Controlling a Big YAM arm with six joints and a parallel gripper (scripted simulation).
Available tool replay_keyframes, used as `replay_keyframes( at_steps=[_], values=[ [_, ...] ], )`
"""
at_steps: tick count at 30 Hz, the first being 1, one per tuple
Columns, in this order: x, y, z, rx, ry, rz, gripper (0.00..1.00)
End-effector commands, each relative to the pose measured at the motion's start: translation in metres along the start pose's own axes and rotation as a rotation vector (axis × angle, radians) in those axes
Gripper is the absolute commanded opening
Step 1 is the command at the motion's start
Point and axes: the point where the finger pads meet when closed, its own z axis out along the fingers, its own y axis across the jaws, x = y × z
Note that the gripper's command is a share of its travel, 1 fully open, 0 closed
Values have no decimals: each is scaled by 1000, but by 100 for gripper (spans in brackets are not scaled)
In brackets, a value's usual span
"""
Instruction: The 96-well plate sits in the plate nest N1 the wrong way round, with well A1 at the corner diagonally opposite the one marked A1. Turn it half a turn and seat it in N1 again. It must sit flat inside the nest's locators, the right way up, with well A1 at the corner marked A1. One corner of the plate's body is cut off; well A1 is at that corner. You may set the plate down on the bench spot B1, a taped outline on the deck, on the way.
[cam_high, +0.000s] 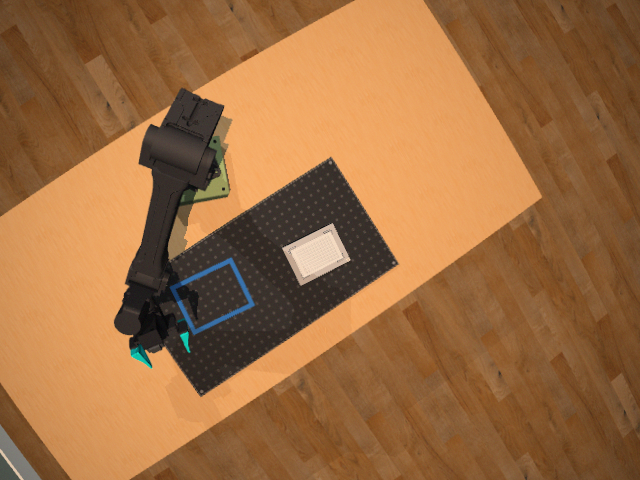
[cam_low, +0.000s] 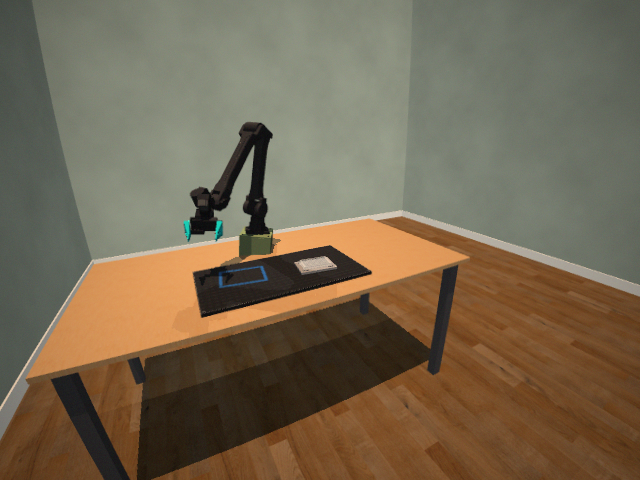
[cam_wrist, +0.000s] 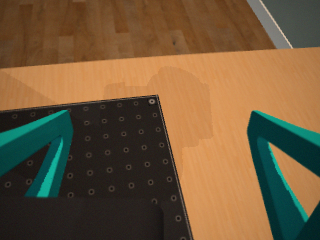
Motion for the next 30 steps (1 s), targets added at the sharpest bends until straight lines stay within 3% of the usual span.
replay_keyframes(
  at_steps=[1,2,3,5,7,10,11,13,15,17,18,20,23,25,30],
  values=[
    [-7,12,14,-15,-15,-37,100],
    [-3,18,16,-17,-10,-20,100],
    [-21,12,26,-32,-2,-69,100],
    [-32,21,28,-62,14,-113,100],
    [-20,30,38,-66,34,-97,100],
    [-19,35,39,-62,20,-107,100],
    [-22,39,42,-86,50,-117,100],
    [-34,48,43,-116,65,-165,100],
    [-21,57,52,-120,88,-150,100],
    [2,74,50,-125,108,-122,100],
    [-17,71,60,-140,111,-165,100],
    [-22,81,62,-175,140,-209,100],
    [-11,96,68,-177,147,-203,100],
    [-15,105,72,-214,183,-244,100],
    [-12,120,77,-236,206,-264,100]
  ],
)
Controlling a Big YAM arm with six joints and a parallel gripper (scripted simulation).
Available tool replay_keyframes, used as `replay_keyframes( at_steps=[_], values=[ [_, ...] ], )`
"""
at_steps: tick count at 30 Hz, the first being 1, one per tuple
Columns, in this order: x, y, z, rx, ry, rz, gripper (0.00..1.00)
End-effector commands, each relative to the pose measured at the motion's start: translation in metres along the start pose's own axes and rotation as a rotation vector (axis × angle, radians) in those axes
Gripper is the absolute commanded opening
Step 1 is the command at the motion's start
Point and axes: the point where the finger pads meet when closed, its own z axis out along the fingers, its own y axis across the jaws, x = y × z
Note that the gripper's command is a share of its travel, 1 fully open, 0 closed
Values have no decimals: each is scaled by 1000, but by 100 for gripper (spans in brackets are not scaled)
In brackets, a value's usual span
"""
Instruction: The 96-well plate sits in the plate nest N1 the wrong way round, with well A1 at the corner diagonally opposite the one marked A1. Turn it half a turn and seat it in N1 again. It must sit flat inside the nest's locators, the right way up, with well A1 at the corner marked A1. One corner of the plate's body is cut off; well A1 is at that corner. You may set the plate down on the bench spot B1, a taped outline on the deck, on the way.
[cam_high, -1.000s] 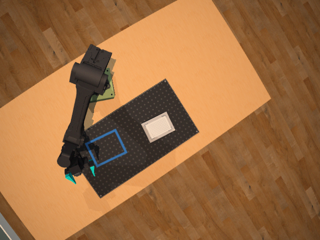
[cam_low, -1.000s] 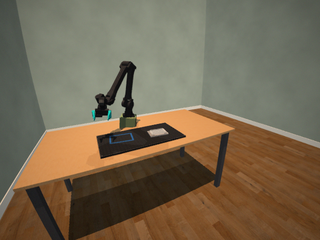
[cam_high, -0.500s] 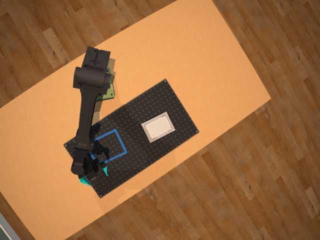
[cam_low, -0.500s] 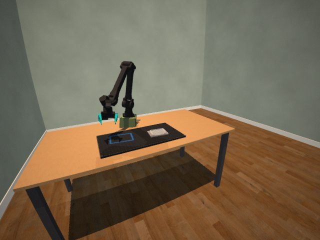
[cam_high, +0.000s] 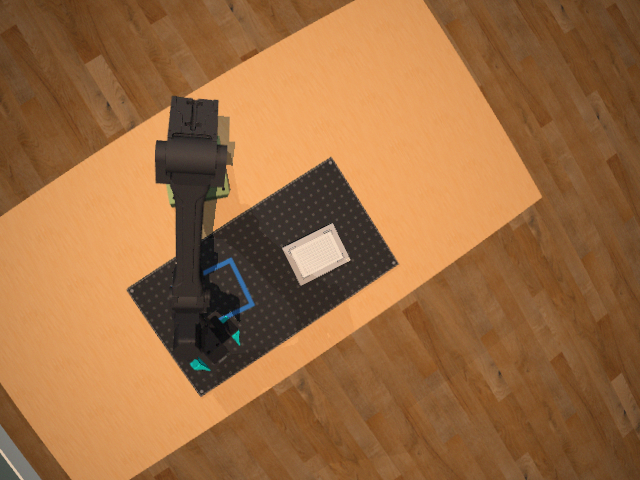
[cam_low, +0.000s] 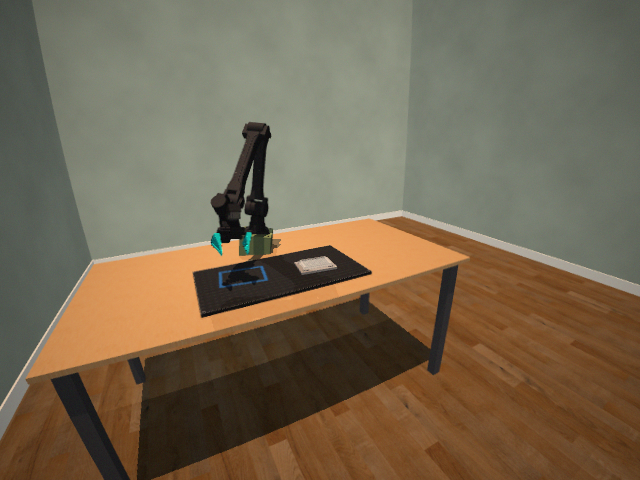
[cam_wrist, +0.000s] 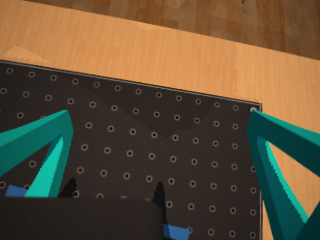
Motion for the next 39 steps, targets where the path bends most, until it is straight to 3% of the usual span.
replay_keyframes(
  at_steps=[1,2,3,5,8,9,11,14,17,19,20,23,25,27,32,35,37,38,39],
  values=[
    [-4,11,9,-10,1,-40,100],
    [-6,15,12,-7,-4,-21,100],
    [-27,8,16,-17,-1,-73,100],
    [-28,18,20,-52,35,-115,100],
    [-23,36,26,-63,50,-113,100],
    [-33,37,28,-73,53,-143,100],
    [-32,47,32,-109,91,-185,100],
    [-33,52,34,-115,96,-192,100],
    [-34,67,38,-166,146,-262,100],
    [-34,77,41,-174,153,-271,100],
    [-10,93,36,-194,188,-254,100],
    [-21,105,39,-174,156,-247,100],
    [-38,107,47,-207,181,-319,100],
    [-36,118,49,-235,208,-354,100],
    [-40,133,49,-247,215,-381,100],
    [-36,150,52,-295,263,-443,100],
    [-36,161,47,-293,257,-444,100],
    [-20,171,40,-301,279,-420,100],
    [-43,170,49,-303,261,-472,100]
  ],
)
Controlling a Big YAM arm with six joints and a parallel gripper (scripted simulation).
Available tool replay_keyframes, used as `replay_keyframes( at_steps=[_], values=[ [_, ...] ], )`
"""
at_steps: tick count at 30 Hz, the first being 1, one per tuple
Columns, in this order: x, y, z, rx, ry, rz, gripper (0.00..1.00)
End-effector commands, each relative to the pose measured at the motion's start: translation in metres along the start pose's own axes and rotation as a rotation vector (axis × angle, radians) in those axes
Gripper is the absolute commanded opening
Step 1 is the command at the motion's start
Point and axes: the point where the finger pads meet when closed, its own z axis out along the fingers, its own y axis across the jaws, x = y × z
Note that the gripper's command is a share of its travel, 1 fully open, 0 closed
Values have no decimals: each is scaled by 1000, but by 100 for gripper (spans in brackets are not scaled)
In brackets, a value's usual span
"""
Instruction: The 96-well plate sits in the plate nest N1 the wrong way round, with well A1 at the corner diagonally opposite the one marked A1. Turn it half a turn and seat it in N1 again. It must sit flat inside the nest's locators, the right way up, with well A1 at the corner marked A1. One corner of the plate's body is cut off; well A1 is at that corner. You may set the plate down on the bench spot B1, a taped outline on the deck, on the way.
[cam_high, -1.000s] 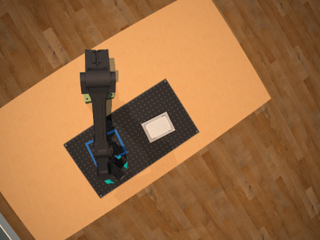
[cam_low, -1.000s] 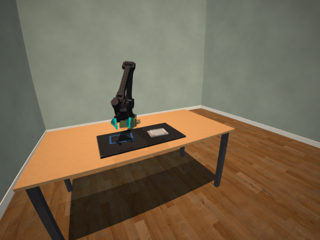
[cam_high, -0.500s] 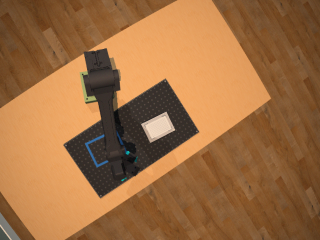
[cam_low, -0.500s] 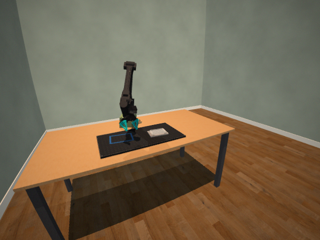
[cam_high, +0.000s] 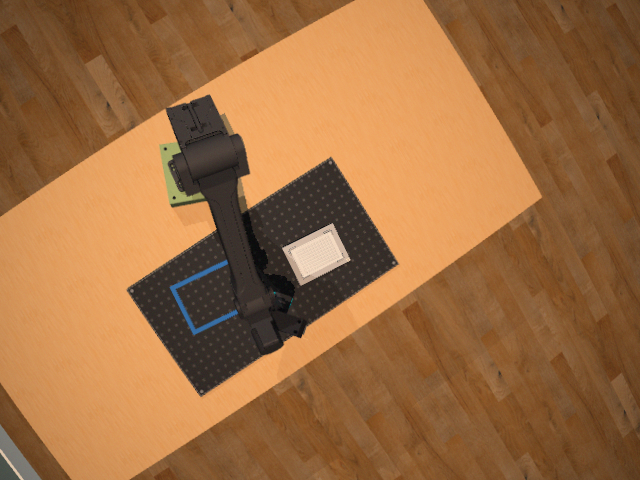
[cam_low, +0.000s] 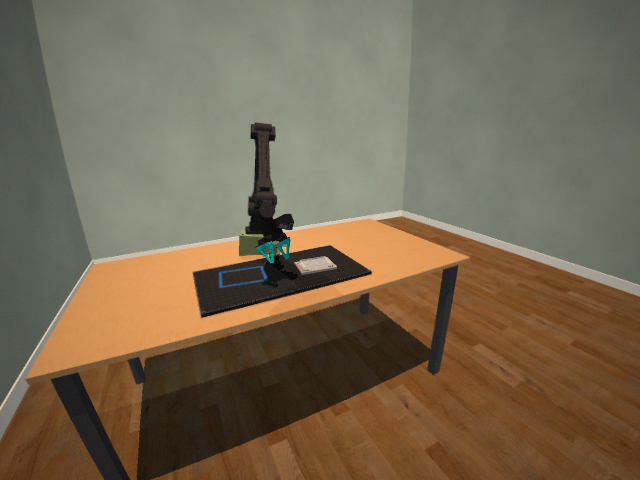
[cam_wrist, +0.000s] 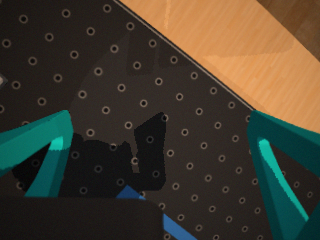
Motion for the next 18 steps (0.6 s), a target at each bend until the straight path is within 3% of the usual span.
replay_keyframes(
  at_steps=[1,3,5,7,9,16,18],
  values=[
    [-32,0,-1,-13,-2,-87,100],
    [-34,10,3,-44,28,-129,100],
    [-43,19,-3,-31,13,-135,100],
    [-42,29,6,-72,54,-181,100],
    [-42,29,6,-72,54,-181,100],
    [-53,65,10,-157,137,-332,100],
    [-48,81,4,-160,139,-331,100]
  ],
)
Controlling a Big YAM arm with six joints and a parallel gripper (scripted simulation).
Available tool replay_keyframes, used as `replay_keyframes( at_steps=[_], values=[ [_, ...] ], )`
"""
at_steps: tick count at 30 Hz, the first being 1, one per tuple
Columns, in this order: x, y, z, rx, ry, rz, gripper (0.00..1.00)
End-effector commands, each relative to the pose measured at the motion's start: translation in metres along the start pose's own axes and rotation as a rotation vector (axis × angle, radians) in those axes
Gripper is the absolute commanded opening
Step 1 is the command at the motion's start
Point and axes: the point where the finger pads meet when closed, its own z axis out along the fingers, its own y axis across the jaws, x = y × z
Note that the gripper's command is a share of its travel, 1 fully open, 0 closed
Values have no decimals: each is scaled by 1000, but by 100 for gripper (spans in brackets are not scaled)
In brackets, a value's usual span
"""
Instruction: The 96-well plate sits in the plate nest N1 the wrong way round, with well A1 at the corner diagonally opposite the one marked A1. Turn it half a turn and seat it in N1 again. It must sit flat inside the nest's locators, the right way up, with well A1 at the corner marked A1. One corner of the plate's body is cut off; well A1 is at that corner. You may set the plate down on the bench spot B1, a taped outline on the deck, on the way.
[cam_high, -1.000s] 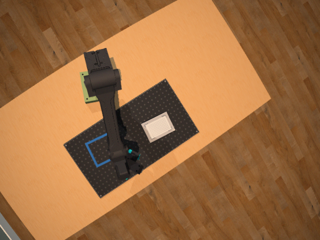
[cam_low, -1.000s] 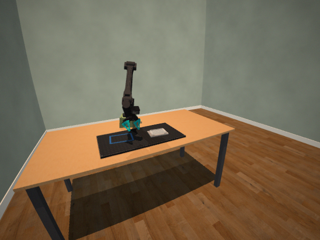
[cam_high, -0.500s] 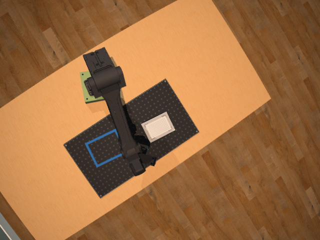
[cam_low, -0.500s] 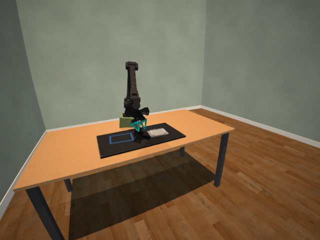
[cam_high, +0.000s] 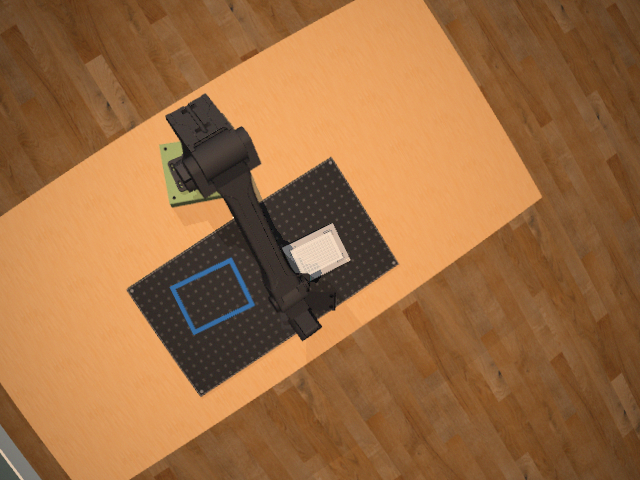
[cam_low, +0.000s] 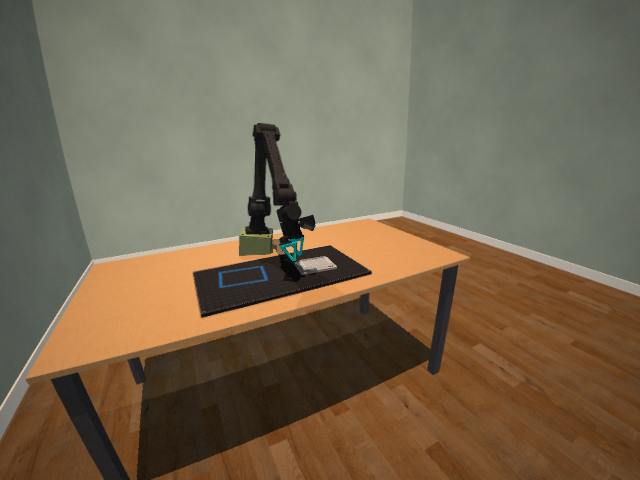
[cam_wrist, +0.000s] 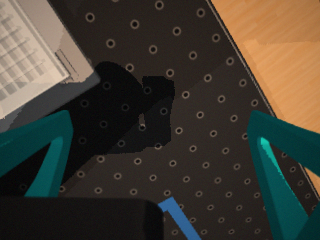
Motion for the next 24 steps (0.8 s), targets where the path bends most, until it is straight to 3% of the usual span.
replay_keyframes(
  at_steps=[1,2,5,8,12,14,15,16,19,21,23,24],
  values=[
    [-15,14,-7,-4,-4,-55,100],
    [-36,1,-15,14,-16,-93,100],
    [-38,17,-3,-47,42,-168,100],
    [-43,20,-7,-38,34,-170,100],
    [-50,41,-3,-99,95,-278,100],
    [-54,52,-12,-88,86,-283,100],
    [-41,69,-7,-111,105,-270,100],
    [-62,59,-15,-92,91,-312,100],
    [-64,75,-5,-150,148,-392,100],
    [-75,81,-19,-126,126,-401,100],
    [-75,93,-15,-162,163,-455,100],
    [-75,93,-15,-162,163,-455,100]
  ],
)
